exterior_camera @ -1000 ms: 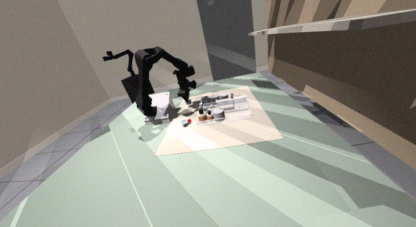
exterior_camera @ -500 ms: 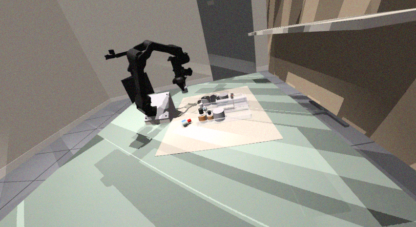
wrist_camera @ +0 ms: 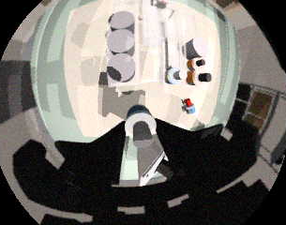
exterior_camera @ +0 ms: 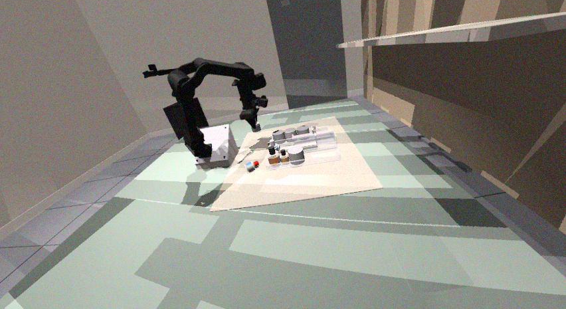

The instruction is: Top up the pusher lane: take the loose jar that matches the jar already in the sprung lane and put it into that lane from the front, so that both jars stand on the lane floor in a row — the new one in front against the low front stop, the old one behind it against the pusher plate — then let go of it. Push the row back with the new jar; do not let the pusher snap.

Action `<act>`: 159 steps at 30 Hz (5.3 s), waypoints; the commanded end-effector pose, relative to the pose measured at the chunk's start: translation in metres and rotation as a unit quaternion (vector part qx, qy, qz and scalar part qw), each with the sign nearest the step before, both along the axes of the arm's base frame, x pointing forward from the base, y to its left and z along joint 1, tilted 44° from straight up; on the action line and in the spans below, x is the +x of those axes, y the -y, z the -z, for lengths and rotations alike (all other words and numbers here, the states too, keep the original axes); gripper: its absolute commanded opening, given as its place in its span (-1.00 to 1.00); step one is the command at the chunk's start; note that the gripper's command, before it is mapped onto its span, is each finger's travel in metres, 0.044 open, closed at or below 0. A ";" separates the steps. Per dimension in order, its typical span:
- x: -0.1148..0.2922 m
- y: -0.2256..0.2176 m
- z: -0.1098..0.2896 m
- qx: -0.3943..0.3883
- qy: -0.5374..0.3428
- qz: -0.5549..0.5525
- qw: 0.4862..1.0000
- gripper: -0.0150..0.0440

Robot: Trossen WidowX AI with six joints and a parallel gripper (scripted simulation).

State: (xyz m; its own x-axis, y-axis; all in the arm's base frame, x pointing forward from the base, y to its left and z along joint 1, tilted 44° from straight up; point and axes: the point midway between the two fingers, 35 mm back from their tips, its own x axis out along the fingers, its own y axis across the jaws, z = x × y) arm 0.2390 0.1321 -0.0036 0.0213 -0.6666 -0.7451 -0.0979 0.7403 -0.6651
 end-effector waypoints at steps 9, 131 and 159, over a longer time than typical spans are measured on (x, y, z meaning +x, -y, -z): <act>0.030 0.058 -0.028 -0.003 0.011 0.000 1.000 -0.49; 0.080 0.101 -0.025 -0.011 0.016 0.004 1.000 -0.49; 0.091 0.098 -0.027 -0.011 0.017 0.004 1.000 -0.49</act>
